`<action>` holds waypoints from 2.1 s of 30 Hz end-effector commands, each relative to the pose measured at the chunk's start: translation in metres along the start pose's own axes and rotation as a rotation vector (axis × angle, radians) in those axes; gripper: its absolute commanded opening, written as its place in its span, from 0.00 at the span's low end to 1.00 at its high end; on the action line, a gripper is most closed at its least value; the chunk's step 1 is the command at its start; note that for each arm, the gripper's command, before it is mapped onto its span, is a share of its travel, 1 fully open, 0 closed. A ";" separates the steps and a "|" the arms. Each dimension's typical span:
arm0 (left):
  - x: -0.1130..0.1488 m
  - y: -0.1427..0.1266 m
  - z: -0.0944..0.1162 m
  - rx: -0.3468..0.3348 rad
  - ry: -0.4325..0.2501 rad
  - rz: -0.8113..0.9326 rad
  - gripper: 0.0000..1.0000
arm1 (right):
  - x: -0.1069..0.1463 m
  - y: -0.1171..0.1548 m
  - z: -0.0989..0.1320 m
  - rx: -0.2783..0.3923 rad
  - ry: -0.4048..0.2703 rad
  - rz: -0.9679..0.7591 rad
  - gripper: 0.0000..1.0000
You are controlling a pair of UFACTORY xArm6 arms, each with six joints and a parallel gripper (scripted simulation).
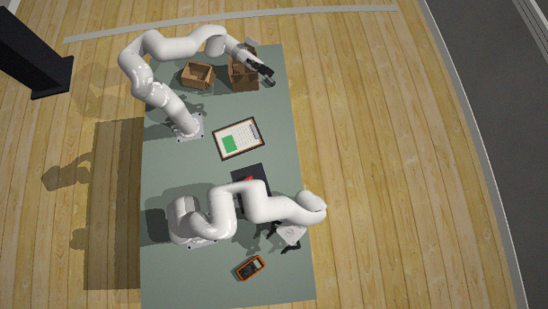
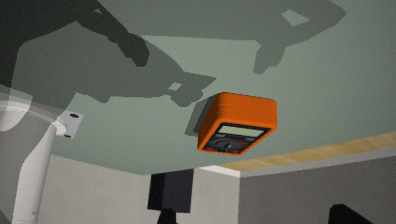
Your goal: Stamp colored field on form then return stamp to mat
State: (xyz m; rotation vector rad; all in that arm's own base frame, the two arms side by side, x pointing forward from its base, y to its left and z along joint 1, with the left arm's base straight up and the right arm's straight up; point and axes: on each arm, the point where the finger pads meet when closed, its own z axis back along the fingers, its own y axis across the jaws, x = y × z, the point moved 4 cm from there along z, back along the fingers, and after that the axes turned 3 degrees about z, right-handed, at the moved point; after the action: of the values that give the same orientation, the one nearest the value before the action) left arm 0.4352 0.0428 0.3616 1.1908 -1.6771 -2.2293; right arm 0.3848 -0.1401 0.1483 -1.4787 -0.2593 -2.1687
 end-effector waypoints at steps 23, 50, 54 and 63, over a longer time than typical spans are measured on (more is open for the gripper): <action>-0.001 0.001 0.000 0.001 0.001 -0.004 1.00 | 0.069 0.056 -0.082 -0.298 0.265 -0.281 1.00; -0.001 0.001 0.000 0.001 0.001 -0.004 1.00 | 0.220 0.070 -0.278 -0.878 0.660 -1.114 1.00; -0.001 0.001 0.000 0.001 0.001 -0.004 1.00 | 0.232 0.065 -0.294 -0.918 0.679 -1.192 1.00; -0.001 0.001 0.000 0.001 0.001 -0.004 1.00 | 0.278 0.035 -0.353 -1.067 0.735 -1.519 1.00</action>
State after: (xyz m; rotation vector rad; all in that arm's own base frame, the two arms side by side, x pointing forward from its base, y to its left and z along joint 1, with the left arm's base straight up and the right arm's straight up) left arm 0.4352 0.0428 0.3616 1.1908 -1.6771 -2.2293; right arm 0.0674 -0.3948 0.2477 -0.7041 0.2236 -4.1956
